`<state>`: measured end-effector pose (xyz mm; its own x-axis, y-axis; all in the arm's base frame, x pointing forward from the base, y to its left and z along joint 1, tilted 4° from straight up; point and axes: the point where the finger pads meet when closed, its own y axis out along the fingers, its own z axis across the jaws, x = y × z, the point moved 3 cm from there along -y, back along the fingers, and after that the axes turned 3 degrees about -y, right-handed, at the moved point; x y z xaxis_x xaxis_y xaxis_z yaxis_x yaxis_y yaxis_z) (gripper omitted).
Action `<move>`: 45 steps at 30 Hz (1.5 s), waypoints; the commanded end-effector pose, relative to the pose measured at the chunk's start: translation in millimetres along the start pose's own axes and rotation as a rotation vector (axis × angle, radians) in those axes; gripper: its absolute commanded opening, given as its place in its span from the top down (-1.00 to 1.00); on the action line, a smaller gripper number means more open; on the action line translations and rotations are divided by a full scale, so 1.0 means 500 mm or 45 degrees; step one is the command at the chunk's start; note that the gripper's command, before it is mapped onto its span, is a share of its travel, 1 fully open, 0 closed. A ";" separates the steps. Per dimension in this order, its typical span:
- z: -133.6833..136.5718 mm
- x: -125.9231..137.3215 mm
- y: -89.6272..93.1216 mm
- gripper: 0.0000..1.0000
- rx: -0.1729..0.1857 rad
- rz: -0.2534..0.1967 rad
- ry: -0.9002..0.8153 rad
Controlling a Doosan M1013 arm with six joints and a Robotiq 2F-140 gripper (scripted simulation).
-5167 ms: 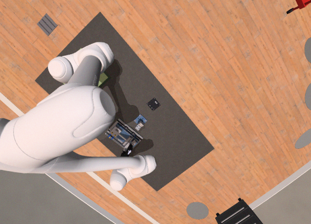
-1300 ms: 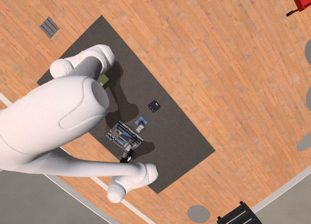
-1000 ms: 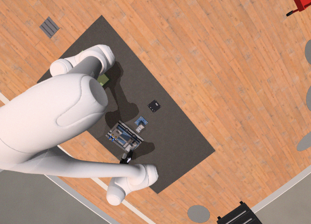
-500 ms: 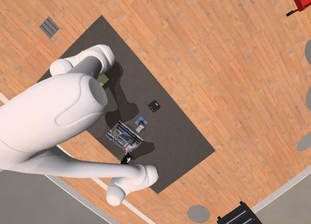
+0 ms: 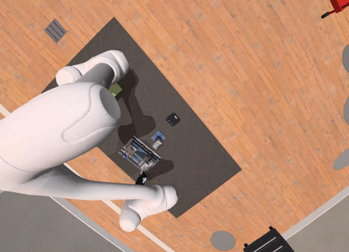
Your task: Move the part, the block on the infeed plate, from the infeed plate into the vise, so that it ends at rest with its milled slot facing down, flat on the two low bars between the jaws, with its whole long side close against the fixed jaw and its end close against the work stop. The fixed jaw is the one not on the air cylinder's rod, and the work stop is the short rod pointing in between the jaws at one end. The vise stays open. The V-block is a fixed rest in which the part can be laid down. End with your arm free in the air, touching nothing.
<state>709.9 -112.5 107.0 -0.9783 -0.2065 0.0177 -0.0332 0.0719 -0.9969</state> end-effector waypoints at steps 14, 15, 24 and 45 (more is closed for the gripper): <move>0.078 0.009 -0.010 1.00 0.006 0.005 0.005; 0.078 0.009 -0.010 1.00 0.006 0.005 0.005; 0.097 0.013 -0.010 1.00 0.006 0.005 0.006; 0.097 0.013 -0.010 1.00 0.006 0.005 0.006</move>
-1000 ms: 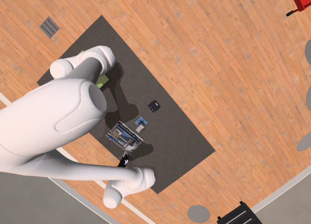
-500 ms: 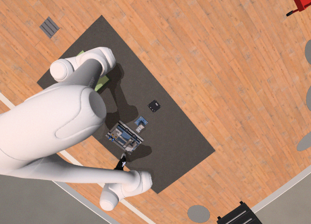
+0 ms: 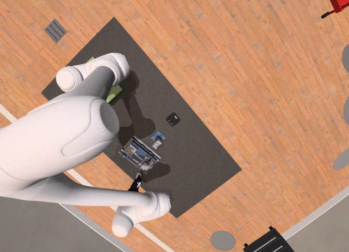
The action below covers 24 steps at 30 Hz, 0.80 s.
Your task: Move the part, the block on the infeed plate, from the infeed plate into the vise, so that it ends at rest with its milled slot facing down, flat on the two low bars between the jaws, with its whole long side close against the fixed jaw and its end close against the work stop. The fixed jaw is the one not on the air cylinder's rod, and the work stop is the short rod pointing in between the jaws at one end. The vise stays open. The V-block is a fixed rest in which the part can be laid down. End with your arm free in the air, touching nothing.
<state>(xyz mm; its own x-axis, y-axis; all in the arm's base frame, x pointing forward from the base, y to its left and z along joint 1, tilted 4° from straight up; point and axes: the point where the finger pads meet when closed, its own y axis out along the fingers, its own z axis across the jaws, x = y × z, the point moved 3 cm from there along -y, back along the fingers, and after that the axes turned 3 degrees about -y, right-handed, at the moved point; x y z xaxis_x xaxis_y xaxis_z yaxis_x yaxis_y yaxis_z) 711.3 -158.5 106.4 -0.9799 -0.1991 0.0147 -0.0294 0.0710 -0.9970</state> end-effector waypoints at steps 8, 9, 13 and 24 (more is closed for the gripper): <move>0.007 -0.003 -0.004 1.00 0.004 0.000 -0.004; 0.007 -0.003 -0.004 1.00 0.004 0.000 -0.004; 0.007 -0.003 -0.004 1.00 0.004 0.000 -0.004; 0.007 -0.003 0.005 1.00 0.004 0.000 -0.004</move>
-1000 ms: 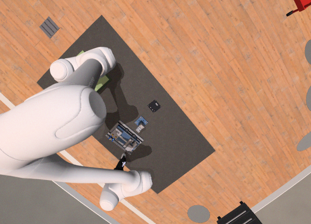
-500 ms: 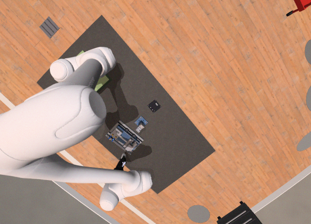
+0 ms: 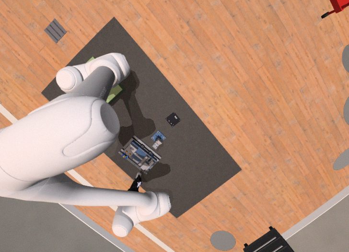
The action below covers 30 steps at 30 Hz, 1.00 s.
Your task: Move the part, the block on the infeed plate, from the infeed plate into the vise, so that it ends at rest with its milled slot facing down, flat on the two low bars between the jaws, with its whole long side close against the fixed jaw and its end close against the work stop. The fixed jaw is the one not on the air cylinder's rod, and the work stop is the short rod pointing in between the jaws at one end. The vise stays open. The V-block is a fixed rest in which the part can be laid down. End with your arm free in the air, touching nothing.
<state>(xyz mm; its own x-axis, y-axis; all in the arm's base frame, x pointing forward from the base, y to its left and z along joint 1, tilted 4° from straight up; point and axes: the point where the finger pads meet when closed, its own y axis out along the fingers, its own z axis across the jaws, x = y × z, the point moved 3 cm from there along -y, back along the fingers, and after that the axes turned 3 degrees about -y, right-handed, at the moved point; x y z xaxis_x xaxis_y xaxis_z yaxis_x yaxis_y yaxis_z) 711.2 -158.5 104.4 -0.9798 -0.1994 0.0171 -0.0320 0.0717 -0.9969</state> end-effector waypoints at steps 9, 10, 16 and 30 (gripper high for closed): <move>0.007 -0.004 0.023 1.00 0.005 0.003 -0.004; 0.007 -0.004 0.026 1.00 0.005 0.003 -0.004; 0.007 -0.005 0.039 1.00 0.005 0.003 -0.004; 0.007 -0.006 0.079 1.00 0.005 0.003 -0.004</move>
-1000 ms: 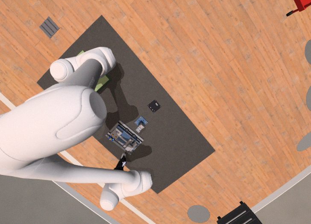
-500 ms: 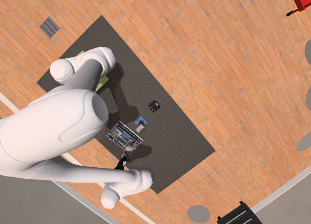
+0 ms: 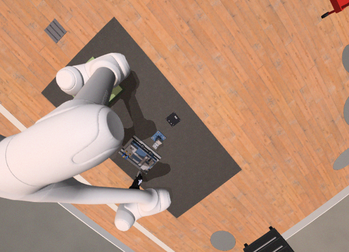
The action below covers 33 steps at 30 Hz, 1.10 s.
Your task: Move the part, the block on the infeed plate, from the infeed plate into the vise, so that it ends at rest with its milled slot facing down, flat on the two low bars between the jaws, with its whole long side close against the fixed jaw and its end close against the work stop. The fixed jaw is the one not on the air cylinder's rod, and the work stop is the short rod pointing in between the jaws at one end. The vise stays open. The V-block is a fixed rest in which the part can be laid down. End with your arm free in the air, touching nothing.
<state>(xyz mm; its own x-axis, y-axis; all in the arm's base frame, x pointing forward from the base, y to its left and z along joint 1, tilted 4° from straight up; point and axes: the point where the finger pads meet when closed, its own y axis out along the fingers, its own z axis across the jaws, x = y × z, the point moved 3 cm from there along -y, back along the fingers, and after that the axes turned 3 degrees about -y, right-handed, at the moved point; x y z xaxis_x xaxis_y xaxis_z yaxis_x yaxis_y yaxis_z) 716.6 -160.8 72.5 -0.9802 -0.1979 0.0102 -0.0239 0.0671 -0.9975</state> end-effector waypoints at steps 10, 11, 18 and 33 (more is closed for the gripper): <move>-0.004 0.005 0.029 1.00 -0.003 -0.006 -0.005; -0.004 0.005 0.030 1.00 -0.003 -0.006 -0.005; -0.004 0.005 0.032 1.00 -0.003 -0.006 -0.005; -0.004 0.005 0.032 1.00 -0.003 -0.006 -0.005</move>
<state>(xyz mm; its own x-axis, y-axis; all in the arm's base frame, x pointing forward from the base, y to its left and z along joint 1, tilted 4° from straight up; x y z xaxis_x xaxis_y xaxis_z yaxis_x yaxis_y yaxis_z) 716.5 -160.9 60.8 -0.9802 -0.1976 0.0105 -0.0241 0.0663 -0.9975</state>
